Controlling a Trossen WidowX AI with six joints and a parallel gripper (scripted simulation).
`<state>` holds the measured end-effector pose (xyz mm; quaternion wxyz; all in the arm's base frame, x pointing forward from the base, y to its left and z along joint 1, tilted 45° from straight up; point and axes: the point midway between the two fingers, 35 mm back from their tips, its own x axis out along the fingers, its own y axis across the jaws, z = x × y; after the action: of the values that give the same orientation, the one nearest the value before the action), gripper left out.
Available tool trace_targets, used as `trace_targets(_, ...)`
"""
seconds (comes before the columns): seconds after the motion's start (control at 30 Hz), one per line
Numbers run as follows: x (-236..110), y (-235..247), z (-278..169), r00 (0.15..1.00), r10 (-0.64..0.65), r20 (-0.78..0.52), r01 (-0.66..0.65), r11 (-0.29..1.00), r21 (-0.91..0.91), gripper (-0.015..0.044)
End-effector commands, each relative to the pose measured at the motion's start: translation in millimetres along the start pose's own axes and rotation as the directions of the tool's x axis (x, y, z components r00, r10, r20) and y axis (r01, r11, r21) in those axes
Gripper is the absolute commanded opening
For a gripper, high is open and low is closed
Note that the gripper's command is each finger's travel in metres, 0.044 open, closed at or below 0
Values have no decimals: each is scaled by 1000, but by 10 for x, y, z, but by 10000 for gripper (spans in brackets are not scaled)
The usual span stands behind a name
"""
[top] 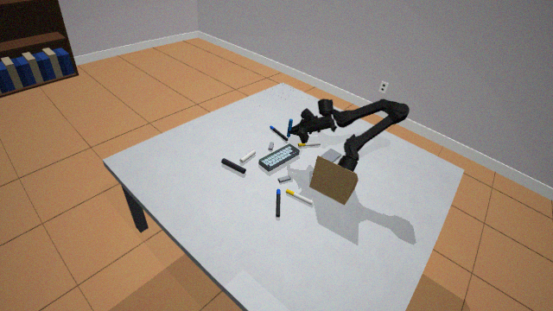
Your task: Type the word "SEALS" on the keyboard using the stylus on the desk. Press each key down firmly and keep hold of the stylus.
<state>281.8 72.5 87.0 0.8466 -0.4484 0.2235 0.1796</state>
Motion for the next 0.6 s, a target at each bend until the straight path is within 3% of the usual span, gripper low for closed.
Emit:
trace_targets(0.0,0,-8,-4,1000,-7,1,7,1000,8,0)
trace_targets(0.57,155,-7,-310,1000,-9,1,9,1000,6,0)
